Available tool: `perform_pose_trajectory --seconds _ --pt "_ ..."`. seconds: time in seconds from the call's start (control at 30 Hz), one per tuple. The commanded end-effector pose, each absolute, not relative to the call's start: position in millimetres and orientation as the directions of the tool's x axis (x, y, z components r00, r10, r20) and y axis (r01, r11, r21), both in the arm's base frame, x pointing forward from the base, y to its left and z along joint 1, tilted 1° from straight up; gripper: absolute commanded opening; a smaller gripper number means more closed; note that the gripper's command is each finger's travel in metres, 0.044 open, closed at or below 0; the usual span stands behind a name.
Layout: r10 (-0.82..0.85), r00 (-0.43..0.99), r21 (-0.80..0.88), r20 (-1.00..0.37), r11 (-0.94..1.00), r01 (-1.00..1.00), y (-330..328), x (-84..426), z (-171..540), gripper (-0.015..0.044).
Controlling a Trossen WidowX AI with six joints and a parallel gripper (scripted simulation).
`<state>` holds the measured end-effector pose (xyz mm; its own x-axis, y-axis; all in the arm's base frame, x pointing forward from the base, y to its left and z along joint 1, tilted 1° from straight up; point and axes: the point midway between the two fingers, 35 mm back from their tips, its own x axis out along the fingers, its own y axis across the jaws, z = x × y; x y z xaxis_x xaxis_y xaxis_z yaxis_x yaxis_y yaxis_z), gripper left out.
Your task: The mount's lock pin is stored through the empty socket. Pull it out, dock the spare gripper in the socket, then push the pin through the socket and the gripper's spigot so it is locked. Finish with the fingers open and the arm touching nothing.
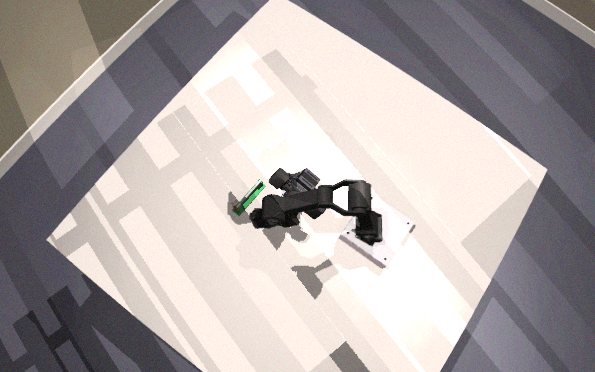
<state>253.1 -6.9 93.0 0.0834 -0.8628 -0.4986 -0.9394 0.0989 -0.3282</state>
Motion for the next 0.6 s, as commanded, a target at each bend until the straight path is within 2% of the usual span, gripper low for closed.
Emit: perform_pose_trajectory --seconds 0.0,0.57 --pt "-0.868 0.091 -0.329 -0.489 0.087 -0.94 -8 256 90 0.0" --pt "-0.867 0.086 -0.326 -0.492 0.092 -0.941 -8 258 80 0.0"
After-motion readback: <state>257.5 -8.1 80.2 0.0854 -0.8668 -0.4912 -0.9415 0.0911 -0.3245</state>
